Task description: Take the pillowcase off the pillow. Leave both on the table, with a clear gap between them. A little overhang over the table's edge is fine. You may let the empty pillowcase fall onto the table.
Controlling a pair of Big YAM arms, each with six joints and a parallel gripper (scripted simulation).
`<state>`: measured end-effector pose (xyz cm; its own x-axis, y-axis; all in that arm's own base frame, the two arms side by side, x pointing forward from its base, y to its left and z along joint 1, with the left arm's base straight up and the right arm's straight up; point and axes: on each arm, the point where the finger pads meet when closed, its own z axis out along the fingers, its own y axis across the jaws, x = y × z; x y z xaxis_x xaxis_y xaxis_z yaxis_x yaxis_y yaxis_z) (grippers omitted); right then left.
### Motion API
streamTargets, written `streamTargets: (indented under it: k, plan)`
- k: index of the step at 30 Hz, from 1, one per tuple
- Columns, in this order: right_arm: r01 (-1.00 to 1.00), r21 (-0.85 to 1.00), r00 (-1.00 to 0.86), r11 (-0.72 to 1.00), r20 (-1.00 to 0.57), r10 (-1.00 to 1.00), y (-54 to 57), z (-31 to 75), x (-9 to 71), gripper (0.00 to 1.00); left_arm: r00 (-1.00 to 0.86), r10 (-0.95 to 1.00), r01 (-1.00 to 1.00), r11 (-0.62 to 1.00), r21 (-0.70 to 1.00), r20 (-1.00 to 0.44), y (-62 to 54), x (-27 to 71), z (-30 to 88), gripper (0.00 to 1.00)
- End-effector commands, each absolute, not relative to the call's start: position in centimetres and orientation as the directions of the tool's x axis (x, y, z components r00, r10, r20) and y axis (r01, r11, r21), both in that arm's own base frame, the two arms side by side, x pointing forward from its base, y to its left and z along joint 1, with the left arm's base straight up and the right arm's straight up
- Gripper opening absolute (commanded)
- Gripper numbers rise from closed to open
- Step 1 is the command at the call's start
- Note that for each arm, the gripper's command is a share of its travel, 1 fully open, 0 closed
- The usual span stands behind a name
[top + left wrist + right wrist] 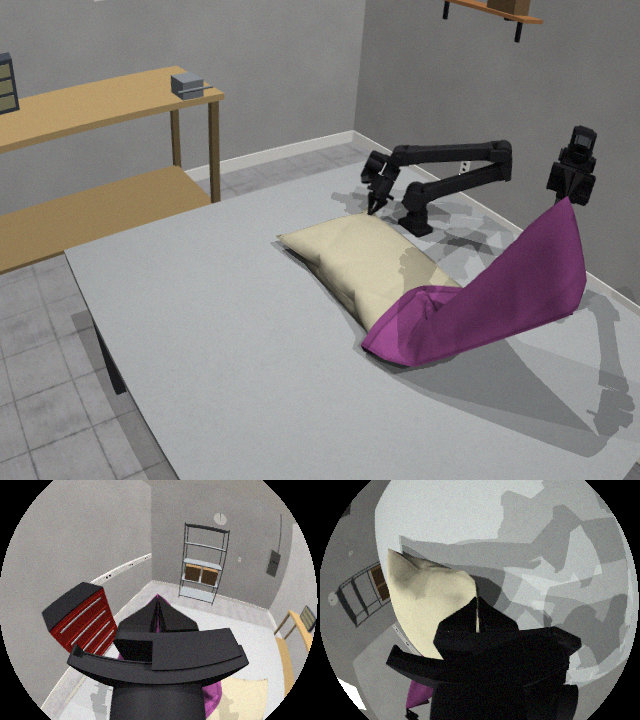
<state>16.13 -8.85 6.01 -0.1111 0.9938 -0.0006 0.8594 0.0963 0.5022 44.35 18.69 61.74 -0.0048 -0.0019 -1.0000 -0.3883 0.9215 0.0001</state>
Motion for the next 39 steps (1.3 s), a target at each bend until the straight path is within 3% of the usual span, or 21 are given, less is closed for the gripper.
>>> streamTargets:
  k: [1,39]
  plan:
    - [0.849,0.515,-0.114,0.119,-0.042,0.993,-9.7,7.1,16.7,0.02,0.092,0.035,-0.424,0.905,-0.007,-0.995,20.5,43.4,67.4,0.02]
    - [0.849,0.515,-0.114,0.119,-0.042,0.993,-9.7,7.1,16.7,0.02,0.076,0.035,-0.46,0.888,-0.004,-0.997,22.6,43.5,66.9,0.02]
